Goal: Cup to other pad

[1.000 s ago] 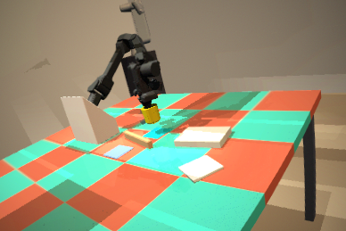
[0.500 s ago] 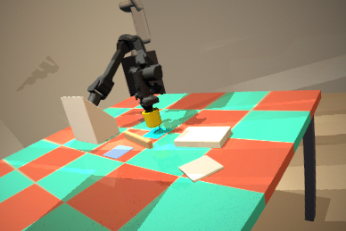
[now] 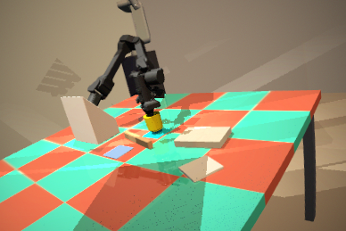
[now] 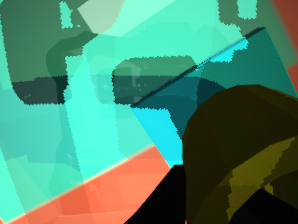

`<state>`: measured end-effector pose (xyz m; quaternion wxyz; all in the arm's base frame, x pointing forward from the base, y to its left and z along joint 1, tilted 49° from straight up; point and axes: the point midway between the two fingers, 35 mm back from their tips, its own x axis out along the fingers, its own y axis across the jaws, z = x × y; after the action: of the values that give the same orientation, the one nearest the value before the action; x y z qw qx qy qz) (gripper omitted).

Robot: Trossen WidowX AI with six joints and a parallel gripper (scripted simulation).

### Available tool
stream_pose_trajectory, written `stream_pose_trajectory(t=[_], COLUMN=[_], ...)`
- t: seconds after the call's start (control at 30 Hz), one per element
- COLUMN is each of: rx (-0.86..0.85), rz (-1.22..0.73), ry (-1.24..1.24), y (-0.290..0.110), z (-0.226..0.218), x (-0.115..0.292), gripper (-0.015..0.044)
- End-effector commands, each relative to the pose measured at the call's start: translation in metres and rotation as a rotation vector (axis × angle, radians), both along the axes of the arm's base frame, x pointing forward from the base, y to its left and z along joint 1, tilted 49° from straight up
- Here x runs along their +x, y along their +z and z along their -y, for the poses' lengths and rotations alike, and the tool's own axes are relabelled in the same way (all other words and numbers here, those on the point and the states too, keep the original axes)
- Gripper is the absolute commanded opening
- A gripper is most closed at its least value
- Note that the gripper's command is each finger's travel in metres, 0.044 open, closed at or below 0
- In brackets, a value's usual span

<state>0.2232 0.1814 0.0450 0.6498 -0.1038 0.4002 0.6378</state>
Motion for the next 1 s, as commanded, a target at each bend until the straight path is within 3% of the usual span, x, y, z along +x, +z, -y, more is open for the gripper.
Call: stream_pose_trajectory(t=[0.0,0.67,0.83,0.97], rx=[-0.003,0.002,0.002,0.002], rz=[-0.004,-0.001,-0.001,-0.001], ry=[-0.003,0.001,0.001,0.001], y=[-0.0035,-0.0062,-0.0062,-0.0062], z=[-0.0026,-0.0081,-0.0081,-0.0081], x=[-0.0012,-0.0023,-0.0023,-0.0023], gripper=[0.0,0.0,0.0131,0.0147])
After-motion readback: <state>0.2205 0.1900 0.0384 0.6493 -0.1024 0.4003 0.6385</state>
